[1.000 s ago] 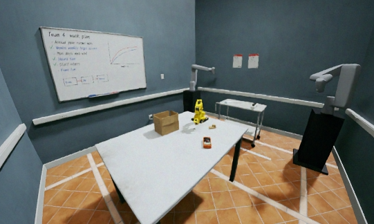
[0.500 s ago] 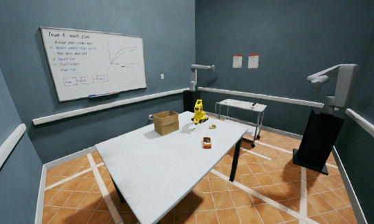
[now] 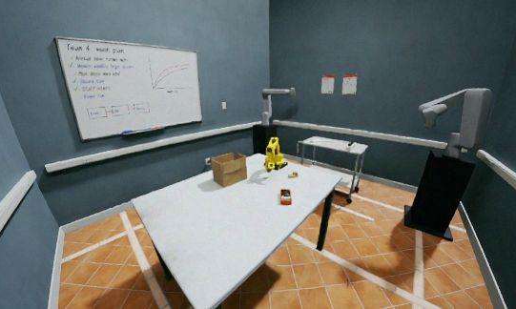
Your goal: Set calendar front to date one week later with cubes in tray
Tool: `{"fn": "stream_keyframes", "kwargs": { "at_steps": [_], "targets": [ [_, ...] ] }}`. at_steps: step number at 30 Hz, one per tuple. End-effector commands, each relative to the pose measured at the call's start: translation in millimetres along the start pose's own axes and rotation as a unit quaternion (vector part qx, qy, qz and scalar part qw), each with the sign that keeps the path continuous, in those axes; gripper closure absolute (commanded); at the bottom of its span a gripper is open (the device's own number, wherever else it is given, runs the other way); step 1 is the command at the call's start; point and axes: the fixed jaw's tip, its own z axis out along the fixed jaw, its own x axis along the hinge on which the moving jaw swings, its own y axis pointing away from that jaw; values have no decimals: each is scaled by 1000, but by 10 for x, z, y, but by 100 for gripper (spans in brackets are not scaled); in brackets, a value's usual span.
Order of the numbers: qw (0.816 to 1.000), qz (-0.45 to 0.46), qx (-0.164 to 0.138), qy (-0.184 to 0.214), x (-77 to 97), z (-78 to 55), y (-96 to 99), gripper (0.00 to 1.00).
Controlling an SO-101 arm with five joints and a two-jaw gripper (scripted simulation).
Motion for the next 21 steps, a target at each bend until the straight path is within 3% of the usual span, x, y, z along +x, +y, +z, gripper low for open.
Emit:
{"fn": "stream_keyframes", "kwargs": {
  "at_steps": [1,9,19,21],
  "targets": [
    [999,-49,1,-4,14,-19,-75,100],
    [991,-134,1,-4,58,-13,-172,100],
    [957,-291,1,-4,150,0,-356,100],
    [957,-291,1,-4,150,0,-356,100]
  ]
}}
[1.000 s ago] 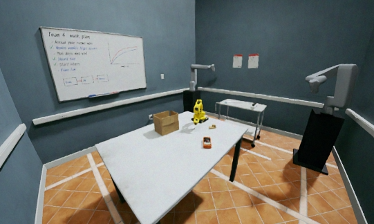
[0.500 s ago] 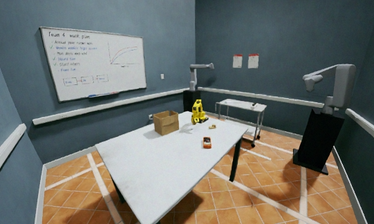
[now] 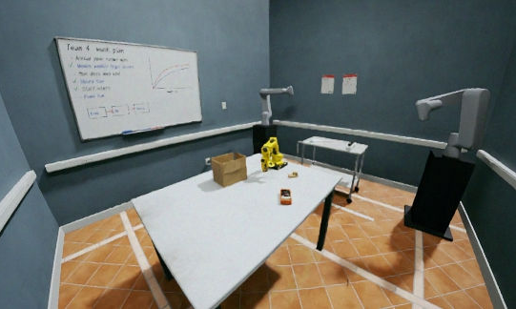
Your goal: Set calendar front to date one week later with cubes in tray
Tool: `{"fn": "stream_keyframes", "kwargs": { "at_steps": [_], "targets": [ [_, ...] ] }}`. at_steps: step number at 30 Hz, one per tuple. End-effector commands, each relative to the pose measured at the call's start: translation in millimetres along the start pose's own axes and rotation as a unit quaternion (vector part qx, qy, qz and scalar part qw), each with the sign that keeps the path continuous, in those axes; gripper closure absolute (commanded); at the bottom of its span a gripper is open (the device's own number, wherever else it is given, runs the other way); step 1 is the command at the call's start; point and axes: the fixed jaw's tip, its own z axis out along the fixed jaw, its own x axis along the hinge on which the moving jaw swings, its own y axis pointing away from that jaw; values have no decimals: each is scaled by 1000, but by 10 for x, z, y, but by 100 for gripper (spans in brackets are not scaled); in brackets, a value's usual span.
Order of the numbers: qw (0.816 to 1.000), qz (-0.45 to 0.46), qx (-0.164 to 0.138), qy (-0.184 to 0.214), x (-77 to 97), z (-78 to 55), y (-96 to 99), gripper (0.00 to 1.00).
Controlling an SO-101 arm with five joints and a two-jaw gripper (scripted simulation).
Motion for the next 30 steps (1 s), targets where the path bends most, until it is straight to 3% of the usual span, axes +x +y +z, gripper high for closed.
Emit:
{"fn": "stream_keyframes", "kwargs": {
  "at_steps": [1,8,15,17,30],
  "targets": [
    [999,-41,-3,0,48,10,-46,100],
    [987,-160,-3,0,185,20,-125,100],
    [961,-277,-3,-1,325,31,-202,100],
    [961,-277,-3,-1,325,31,-202,100],
    [884,-467,-2,-3,569,49,-323,100]
  ]
}}
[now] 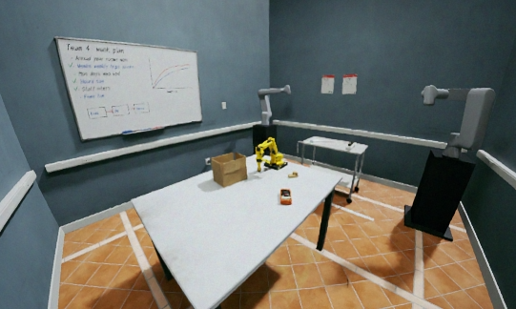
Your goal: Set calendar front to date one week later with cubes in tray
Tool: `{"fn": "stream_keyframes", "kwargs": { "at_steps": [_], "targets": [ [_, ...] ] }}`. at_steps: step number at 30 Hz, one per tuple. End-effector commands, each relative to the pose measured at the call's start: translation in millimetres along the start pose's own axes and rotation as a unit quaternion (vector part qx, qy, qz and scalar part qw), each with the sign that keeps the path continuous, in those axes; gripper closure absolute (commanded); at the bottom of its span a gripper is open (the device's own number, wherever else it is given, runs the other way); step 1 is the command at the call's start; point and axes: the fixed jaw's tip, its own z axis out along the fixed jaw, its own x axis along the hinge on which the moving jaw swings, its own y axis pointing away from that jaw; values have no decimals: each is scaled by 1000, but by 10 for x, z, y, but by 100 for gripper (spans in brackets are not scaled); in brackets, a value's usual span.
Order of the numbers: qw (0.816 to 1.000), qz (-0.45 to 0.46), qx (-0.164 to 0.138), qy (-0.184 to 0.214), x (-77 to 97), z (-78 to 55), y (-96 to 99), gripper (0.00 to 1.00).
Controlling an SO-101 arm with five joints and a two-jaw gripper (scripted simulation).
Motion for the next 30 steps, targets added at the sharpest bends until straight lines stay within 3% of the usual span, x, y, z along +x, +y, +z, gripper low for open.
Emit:
{"fn": "stream_keyframes", "kwargs": {
  "at_steps": [1,19,30],
  "targets": [
    [998,-60,-1,-2,91,14,28,100],
    [971,-238,0,-3,299,30,136,100],
    [956,-294,0,-3,363,36,173,100]
  ]
}}
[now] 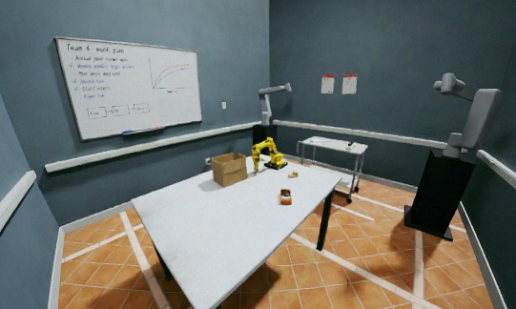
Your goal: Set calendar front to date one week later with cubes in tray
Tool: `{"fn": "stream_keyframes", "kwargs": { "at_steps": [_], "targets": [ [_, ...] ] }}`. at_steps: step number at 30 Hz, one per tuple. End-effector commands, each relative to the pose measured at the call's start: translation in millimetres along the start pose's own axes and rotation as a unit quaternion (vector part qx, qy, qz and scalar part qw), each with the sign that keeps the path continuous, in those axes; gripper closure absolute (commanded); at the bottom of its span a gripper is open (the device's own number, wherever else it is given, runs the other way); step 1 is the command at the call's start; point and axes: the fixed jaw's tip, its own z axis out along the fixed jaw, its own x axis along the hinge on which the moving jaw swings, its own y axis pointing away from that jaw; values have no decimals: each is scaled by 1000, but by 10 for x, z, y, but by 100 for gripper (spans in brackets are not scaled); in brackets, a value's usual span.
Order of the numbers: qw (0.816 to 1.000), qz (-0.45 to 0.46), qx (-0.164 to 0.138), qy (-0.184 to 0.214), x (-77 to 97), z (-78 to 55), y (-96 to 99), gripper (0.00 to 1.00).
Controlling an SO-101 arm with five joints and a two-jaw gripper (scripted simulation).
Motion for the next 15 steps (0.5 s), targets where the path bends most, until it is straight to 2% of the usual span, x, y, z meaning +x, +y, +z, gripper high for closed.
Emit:
{"fn": "stream_keyframes", "kwargs": {
  "at_steps": [1,15],
  "targets": [
    [1000,-19,0,-4,21,11,41,100],
    [999,-49,0,-4,38,14,74,100]
  ]
}}
